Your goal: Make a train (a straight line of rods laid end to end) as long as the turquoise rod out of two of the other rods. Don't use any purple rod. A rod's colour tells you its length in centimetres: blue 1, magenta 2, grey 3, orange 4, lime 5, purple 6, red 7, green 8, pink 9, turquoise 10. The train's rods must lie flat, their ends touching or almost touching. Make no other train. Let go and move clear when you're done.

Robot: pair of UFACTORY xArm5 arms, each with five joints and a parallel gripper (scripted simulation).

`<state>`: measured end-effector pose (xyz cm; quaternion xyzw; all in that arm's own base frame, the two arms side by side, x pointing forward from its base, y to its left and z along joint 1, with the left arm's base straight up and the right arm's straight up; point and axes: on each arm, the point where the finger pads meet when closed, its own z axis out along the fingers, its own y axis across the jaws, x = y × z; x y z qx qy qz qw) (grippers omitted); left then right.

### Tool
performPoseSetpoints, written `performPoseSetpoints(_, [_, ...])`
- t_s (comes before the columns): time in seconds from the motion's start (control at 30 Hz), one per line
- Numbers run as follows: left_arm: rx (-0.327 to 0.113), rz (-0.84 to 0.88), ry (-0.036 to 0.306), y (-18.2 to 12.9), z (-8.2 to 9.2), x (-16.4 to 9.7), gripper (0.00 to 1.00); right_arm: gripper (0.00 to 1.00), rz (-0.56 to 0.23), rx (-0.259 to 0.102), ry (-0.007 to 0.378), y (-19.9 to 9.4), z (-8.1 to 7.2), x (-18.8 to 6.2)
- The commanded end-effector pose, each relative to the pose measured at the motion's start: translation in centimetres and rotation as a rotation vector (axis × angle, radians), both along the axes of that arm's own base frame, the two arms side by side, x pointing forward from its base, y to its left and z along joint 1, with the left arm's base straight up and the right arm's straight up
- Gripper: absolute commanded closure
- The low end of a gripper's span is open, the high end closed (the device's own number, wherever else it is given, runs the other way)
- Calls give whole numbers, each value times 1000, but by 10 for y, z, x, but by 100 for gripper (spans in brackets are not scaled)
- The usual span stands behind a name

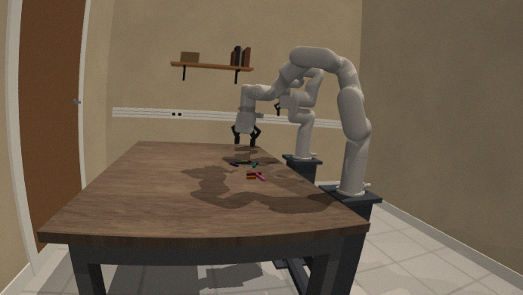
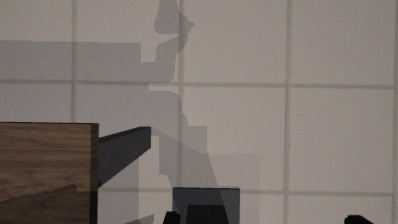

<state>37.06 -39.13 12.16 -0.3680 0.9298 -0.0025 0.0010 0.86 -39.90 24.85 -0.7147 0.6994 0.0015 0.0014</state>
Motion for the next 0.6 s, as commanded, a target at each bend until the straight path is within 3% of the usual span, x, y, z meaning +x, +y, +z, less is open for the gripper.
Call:
performPoseSetpoints(0.0, [1, -167, -1, -5, 10, 1, 0, 0, 0, -4, 0, -1, 2, 0])
performPoseSetpoints(0.43, [2, -636, -2, -16, 34, -1, 0, 0, 0, -4, 0, -1, 2, 0])
performPoseSetpoints(0.57, [2, -700, -3, -17, 38, -1, 0, 0, 0, -4, 0, -1, 2, 0])
